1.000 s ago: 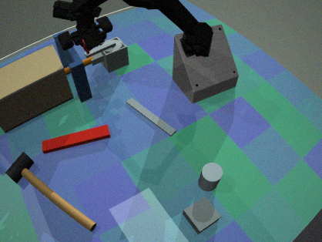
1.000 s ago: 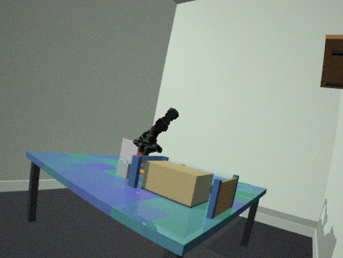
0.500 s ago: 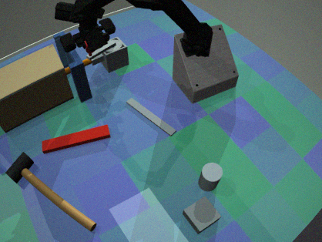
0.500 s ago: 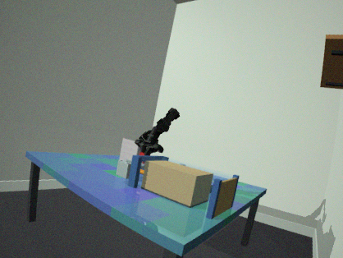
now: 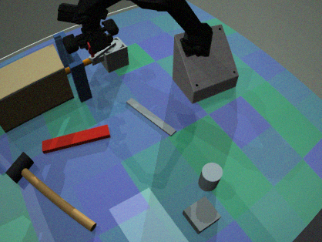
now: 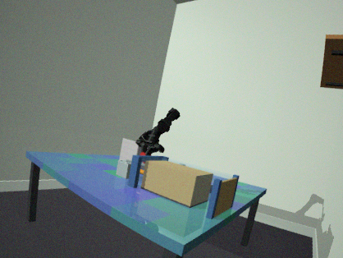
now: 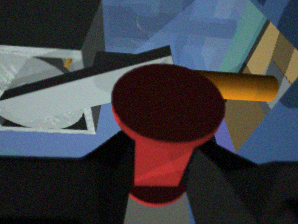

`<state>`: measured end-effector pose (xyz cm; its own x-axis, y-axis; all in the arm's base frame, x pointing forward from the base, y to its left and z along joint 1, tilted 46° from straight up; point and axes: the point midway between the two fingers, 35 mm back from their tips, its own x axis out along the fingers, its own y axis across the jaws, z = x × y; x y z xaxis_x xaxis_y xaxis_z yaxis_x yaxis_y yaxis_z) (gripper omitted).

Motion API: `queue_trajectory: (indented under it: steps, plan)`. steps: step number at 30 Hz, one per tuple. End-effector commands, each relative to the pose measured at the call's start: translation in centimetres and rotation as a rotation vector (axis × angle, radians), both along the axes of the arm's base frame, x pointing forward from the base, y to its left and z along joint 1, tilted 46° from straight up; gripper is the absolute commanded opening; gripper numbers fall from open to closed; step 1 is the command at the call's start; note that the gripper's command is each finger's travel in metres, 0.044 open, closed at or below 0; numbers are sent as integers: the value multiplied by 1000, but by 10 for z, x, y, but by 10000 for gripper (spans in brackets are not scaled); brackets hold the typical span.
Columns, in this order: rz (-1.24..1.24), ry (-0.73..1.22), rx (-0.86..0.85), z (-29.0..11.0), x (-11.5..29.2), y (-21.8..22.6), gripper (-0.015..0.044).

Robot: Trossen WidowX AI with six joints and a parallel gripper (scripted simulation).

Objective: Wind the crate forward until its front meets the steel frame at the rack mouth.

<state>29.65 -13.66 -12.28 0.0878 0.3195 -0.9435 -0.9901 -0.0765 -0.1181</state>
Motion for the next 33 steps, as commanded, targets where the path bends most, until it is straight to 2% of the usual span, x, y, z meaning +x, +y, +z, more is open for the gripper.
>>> queue_trajectory:
  steps: [1, 33]
  plan:
    - [0, 10, 24, 4, -6, 9, 0]
    - [0, 12, 25, 20, -31, 27, 0]
